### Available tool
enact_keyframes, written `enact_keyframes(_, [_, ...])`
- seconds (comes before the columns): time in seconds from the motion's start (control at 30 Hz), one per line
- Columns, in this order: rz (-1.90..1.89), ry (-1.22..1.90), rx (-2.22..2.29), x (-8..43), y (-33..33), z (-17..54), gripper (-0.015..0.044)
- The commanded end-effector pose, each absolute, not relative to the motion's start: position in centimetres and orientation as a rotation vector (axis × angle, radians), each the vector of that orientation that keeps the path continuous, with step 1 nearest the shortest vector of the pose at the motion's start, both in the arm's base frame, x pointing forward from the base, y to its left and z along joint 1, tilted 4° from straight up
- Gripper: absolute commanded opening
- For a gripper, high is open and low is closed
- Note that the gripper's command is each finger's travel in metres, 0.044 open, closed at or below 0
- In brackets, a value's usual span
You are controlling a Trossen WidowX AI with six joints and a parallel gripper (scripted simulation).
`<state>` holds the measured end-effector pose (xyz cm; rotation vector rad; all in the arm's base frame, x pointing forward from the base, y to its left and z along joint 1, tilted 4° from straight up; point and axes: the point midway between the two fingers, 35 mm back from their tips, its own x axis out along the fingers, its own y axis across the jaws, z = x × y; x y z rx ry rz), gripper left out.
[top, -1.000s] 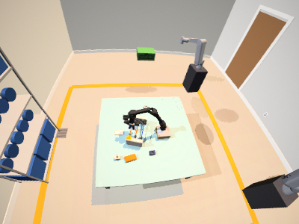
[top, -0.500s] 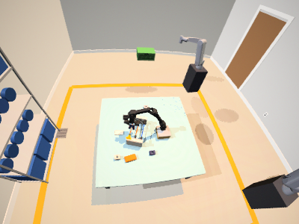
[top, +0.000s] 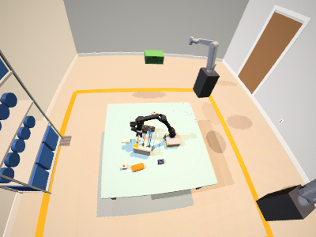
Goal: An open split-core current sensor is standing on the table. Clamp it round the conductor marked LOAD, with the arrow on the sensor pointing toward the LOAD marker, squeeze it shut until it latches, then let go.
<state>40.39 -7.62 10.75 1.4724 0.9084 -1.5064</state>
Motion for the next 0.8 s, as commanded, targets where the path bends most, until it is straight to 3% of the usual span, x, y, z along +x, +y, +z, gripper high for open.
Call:
enact_keyframes(0.0, [-1.507,0.909,1.472,40.4,-7.6,10.8,0.0368])
enact_keyframes(0.1, [-1.507,0.909,1.472,40.4,-7.6,10.8,0.044])
enact_keyframes(0.77, [-1.494,0.899,1.478,40.3,-8.0,5.9,0.044])
